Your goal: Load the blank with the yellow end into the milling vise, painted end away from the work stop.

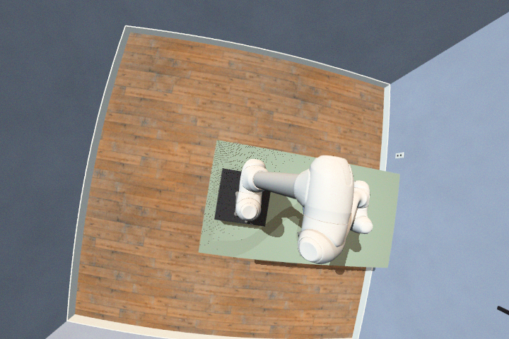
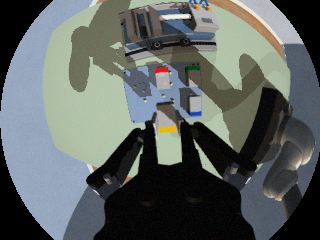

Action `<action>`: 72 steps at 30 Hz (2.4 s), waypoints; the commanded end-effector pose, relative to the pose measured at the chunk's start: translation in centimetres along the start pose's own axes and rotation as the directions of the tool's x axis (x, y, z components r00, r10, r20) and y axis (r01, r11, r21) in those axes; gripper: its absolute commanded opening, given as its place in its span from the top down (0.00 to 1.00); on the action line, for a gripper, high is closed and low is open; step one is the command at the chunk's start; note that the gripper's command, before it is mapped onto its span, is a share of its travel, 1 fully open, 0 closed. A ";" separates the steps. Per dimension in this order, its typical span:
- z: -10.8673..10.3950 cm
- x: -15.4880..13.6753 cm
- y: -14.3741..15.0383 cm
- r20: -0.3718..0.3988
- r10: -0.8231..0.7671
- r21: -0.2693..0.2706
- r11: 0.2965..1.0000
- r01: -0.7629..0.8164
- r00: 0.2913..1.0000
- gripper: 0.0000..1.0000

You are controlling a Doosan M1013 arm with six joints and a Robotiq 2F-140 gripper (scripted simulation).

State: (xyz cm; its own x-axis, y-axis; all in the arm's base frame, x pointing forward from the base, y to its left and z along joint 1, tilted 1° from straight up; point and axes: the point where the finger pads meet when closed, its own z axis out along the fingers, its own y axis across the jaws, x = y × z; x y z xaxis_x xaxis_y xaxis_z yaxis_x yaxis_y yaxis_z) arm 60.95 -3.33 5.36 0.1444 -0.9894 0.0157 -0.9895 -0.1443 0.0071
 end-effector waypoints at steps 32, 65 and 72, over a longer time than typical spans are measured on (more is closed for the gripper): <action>-4.6 0.0 0.0 0.000 0.000 0.000 1.000 0.000 1.000 1.00; -3.8 0.0 0.0 0.000 0.000 0.000 1.000 0.000 1.000 1.00; -3.7 0.0 0.0 0.000 0.000 0.000 1.000 0.000 1.000 1.00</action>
State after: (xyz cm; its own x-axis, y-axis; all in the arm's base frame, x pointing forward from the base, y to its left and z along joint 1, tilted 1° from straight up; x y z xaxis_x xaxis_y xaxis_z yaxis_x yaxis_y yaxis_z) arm 60.97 -3.27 9.06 0.1444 -0.9894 0.0157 -0.9895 -0.1443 0.0072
